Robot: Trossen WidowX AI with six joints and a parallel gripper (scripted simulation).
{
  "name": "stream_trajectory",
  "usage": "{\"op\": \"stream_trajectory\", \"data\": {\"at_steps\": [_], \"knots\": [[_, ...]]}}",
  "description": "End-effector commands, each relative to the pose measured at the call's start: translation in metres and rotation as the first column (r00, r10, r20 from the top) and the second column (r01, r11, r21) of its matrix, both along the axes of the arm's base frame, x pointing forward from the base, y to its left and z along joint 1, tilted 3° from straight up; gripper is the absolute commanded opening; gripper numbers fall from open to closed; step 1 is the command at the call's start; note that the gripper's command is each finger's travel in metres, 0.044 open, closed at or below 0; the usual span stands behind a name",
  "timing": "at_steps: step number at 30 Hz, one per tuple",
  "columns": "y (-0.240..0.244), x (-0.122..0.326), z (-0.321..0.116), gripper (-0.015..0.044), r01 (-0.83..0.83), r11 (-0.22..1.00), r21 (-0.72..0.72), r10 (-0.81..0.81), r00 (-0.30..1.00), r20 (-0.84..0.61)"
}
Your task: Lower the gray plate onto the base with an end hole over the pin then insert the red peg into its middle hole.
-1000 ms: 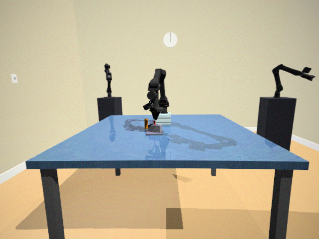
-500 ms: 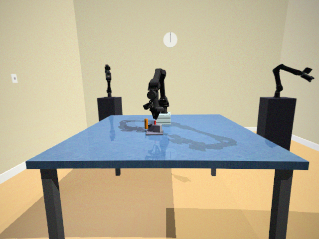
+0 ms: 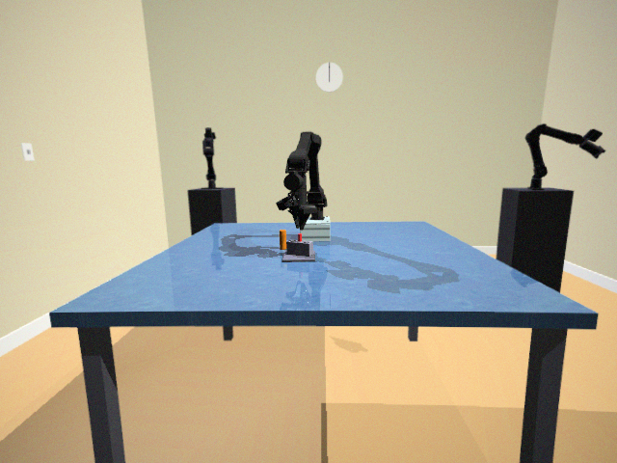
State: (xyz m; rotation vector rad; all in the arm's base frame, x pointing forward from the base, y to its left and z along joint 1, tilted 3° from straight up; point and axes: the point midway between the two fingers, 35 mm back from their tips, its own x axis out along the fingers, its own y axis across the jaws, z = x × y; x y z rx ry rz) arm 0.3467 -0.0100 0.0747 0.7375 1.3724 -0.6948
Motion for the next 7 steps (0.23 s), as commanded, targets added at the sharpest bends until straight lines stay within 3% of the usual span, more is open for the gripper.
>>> {"op": "stream_trajectory", "data": {"at_steps": [1, 7], "knots": [[0.0000, -0.0002, 0.0034, 0.0150, -0.005, 1.000, 0.003, 0.005, 1.000, 0.003], [-0.0006, -0.0014, 0.0062, 0.0150, -0.005, 1.000, 0.003, 0.005, 1.000, 0.003]]}}
